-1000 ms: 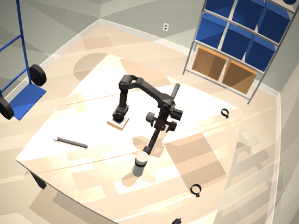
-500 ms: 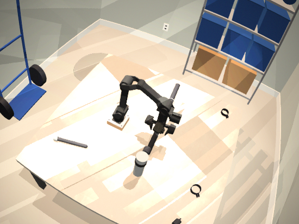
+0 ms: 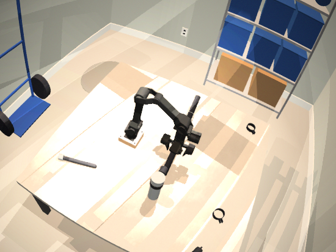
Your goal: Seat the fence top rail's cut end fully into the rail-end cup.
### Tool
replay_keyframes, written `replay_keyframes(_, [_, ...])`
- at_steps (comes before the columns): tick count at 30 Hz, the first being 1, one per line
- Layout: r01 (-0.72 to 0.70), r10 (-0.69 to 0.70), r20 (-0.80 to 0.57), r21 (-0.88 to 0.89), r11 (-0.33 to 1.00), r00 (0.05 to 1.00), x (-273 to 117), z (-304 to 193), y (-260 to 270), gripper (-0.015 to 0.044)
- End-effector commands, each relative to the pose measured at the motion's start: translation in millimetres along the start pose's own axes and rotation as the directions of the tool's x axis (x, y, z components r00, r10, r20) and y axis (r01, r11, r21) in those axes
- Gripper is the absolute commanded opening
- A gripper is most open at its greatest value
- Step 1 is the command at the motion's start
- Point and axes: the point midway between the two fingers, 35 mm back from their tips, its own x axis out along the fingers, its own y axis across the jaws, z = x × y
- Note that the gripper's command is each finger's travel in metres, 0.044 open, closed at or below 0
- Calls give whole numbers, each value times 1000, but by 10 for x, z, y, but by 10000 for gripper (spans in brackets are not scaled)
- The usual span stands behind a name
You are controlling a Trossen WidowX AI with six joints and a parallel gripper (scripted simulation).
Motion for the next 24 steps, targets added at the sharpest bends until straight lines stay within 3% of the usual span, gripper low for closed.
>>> replay_keyframes(1, [7,-7,-4,-3,1000,1000,81,-6,-6,440])
replay_keyframes(20, [8,-8,-4,-3,1000,1000,361,-7,-29,440])
replay_keyframes(24, [7,-7,-4,-3,1000,1000,361,-7,-26,335])
